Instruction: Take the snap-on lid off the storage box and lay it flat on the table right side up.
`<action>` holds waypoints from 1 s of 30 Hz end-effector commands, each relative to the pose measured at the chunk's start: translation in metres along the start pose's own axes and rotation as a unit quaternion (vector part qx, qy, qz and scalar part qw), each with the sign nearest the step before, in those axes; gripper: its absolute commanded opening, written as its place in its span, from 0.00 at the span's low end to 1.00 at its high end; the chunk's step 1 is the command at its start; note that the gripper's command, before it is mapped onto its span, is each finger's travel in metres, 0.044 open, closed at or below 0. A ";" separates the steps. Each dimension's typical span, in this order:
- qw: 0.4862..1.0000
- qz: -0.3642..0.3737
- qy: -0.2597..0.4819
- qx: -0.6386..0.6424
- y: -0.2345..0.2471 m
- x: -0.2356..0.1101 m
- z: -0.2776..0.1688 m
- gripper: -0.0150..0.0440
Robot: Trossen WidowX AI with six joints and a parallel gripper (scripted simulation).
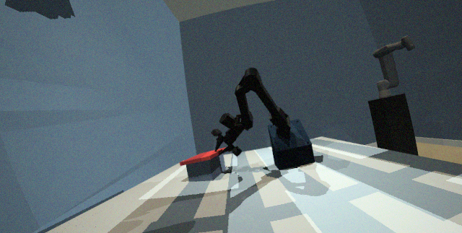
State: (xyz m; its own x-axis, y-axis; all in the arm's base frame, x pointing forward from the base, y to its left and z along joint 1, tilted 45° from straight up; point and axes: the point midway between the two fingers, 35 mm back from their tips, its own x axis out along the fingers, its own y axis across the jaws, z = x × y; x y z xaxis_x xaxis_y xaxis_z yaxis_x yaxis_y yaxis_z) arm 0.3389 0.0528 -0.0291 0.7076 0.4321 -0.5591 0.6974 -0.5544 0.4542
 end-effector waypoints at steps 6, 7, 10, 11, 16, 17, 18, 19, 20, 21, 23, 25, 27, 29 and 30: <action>1.000 -0.001 -0.001 0.001 0.000 0.001 0.000 0.25; 1.000 -0.001 -0.001 0.001 0.000 0.001 0.000 0.25; 1.000 -0.001 -0.001 0.001 0.000 0.001 0.000 0.25; 1.000 -0.001 -0.001 0.001 0.000 0.001 0.000 0.25; 1.000 -0.001 -0.001 0.001 0.001 0.001 0.000 0.25; 1.000 -0.001 -0.001 0.001 0.001 0.001 0.000 0.25; 1.000 -0.001 -0.001 0.001 0.001 0.001 0.000 0.25; 1.000 -0.001 -0.001 0.001 0.001 0.001 0.000 0.25; 1.000 -0.001 -0.001 0.001 0.001 0.002 0.000 0.25; 1.000 -0.001 -0.001 0.001 0.001 0.002 0.000 0.25; 1.000 -0.001 -0.001 0.001 0.001 0.002 0.000 0.25; 1.000 -0.001 -0.001 0.001 0.001 0.002 0.000 0.25; 1.000 -0.001 -0.001 0.001 0.001 0.002 0.000 0.25; 1.000 -0.001 -0.001 0.001 0.001 0.002 0.000 0.25; 1.000 -0.001 -0.001 0.001 0.001 0.002 0.000 0.25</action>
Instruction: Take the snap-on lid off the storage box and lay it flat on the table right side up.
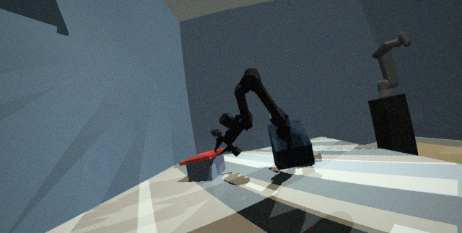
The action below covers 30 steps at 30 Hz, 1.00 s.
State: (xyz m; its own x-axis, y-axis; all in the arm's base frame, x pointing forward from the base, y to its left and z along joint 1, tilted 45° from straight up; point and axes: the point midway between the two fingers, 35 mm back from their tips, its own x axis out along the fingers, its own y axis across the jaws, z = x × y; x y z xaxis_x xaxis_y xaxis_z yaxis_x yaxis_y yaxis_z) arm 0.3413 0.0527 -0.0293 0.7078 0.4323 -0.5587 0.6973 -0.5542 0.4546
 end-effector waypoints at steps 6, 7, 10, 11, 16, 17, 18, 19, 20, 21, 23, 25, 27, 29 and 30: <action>1.000 -0.001 -0.001 0.001 0.000 0.001 0.000 0.25; 1.000 -0.001 -0.001 0.001 0.000 0.001 0.000 0.25; 1.000 -0.001 -0.001 0.001 0.000 0.001 0.000 0.25; 1.000 -0.001 -0.001 0.001 0.000 0.001 0.000 0.25; 1.000 -0.001 -0.001 0.001 0.001 0.001 0.000 0.25; 1.000 -0.002 -0.001 0.001 0.002 0.000 0.000 0.25; 1.000 -0.002 -0.001 0.001 0.003 -0.001 0.000 0.25; 1.000 -0.002 -0.001 0.001 0.004 -0.002 0.000 0.25; 1.000 -0.002 -0.001 0.001 0.005 -0.003 0.000 0.25; 1.000 -0.002 -0.001 0.001 0.007 -0.003 0.000 0.25; 1.000 -0.002 -0.001 0.001 0.009 -0.005 0.000 0.25; 1.000 -0.002 -0.002 0.001 0.011 -0.006 0.000 0.25; 1.000 -0.002 -0.002 0.001 0.014 -0.007 0.000 0.25; 1.000 -0.002 -0.002 0.001 0.016 -0.009 0.000 0.25; 1.000 -0.002 -0.002 0.001 0.017 -0.009 0.000 0.25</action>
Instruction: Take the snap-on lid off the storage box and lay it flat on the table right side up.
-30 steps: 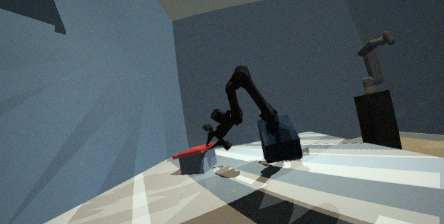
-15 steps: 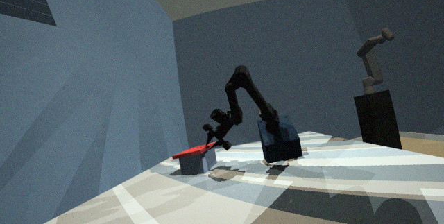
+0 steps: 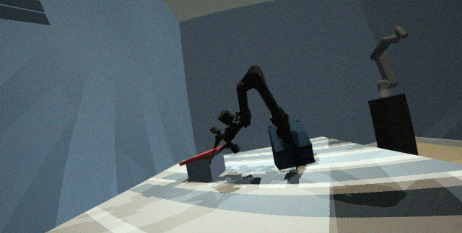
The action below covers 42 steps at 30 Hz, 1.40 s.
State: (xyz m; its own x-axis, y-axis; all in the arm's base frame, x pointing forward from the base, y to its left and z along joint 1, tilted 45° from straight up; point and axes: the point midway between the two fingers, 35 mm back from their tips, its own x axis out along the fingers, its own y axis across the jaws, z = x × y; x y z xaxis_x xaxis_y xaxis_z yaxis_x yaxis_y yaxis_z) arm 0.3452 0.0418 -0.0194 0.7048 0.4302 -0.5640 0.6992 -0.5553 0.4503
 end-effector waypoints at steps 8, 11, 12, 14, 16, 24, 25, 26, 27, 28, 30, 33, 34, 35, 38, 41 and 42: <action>1.000 0.000 0.001 -0.001 0.014 -0.006 0.000 0.25; 1.000 0.000 0.001 -0.001 0.018 -0.008 0.000 0.25; 1.000 0.000 0.001 -0.001 0.019 -0.008 -0.001 0.25; 1.000 0.000 0.001 -0.001 0.022 -0.009 -0.001 0.25; 1.000 0.000 0.001 -0.001 0.025 -0.010 -0.001 0.25; 1.000 0.000 0.001 -0.002 0.036 -0.013 -0.001 0.25; 1.000 0.000 0.001 -0.002 0.038 -0.013 -0.001 0.25; 1.000 0.000 0.001 -0.002 0.039 -0.013 -0.001 0.25; 1.000 0.000 0.001 -0.002 0.041 -0.014 -0.001 0.25; 1.000 0.000 0.001 -0.002 0.042 -0.014 -0.001 0.25; 1.000 0.000 0.001 -0.002 0.045 -0.014 -0.001 0.25; 1.000 0.000 0.001 -0.002 0.050 -0.015 -0.001 0.25; 1.000 0.000 0.001 -0.002 0.051 -0.015 -0.001 0.25; 1.000 0.001 0.001 -0.002 0.053 -0.015 -0.001 0.25; 1.000 0.001 0.001 -0.002 0.058 -0.015 -0.001 0.25; 1.000 0.001 0.001 -0.002 0.063 -0.016 -0.001 0.25; 1.000 0.001 0.001 -0.002 0.065 -0.016 -0.001 0.25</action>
State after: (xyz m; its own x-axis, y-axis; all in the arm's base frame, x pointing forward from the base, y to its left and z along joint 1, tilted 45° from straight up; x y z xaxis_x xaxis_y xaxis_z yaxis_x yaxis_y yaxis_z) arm 0.3747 0.0041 0.0151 0.7008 0.4338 -0.5663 0.7033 -0.5529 0.4467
